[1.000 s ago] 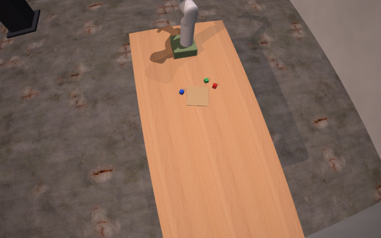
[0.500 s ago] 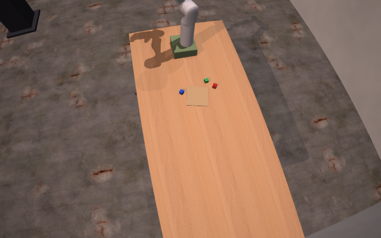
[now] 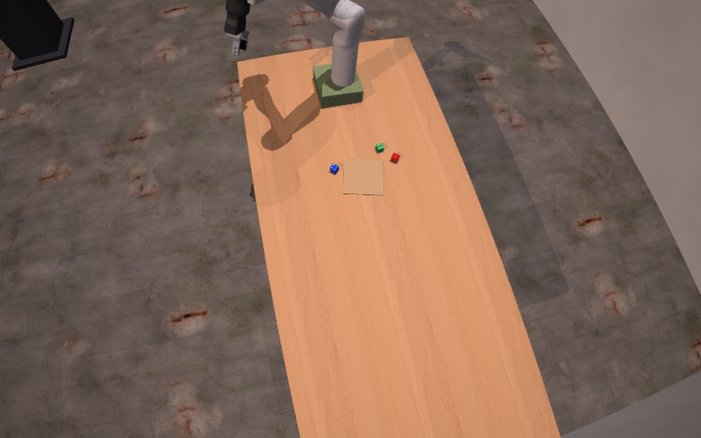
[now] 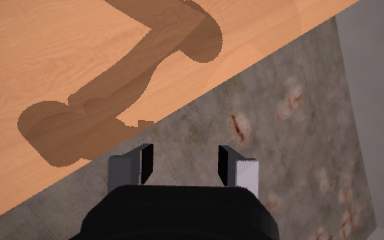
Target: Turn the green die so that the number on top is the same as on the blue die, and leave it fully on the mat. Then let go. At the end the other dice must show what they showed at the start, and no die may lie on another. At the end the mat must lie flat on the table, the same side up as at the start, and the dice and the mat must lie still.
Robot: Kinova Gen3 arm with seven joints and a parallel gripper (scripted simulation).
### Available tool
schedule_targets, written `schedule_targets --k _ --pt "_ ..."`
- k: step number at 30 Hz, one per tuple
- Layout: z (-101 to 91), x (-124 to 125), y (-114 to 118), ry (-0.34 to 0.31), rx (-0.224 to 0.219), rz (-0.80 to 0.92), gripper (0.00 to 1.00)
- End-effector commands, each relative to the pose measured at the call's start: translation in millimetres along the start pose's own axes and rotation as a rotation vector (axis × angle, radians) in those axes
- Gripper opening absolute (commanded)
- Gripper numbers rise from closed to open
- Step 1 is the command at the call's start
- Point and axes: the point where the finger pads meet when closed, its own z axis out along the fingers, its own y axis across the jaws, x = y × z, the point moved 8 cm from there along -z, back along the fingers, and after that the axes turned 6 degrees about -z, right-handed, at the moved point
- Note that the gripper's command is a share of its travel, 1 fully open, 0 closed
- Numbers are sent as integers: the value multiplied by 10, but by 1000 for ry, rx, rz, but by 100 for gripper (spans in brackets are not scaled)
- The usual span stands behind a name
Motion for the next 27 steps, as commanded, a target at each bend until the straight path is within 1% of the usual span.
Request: schedule_targets --k 1,2,3,5,7,8,12,15,18,21,24,27 --pt "277 191 299 111 47 -108 100" --pt "356 263 386 147 64 -139 100" --pt "357 264 388 147 64 -139 100" --pt "509 416 559 214 100 -206 100" --pt "640 562 712 268 135 -271 100" --pt "650 574 723 271 137 -276 100" --pt "897 898 1030 357 207 -419 100" --pt "900 904 1035 359 208 -421 100" --pt "1064 1163 1257 402 253 -533 100" --pt "1207 1433 1467 430 289 -642 100" --pt "1330 1713 1663 447 313 -747 100" --pt "1432 1997 1842 455 327 -845 100"
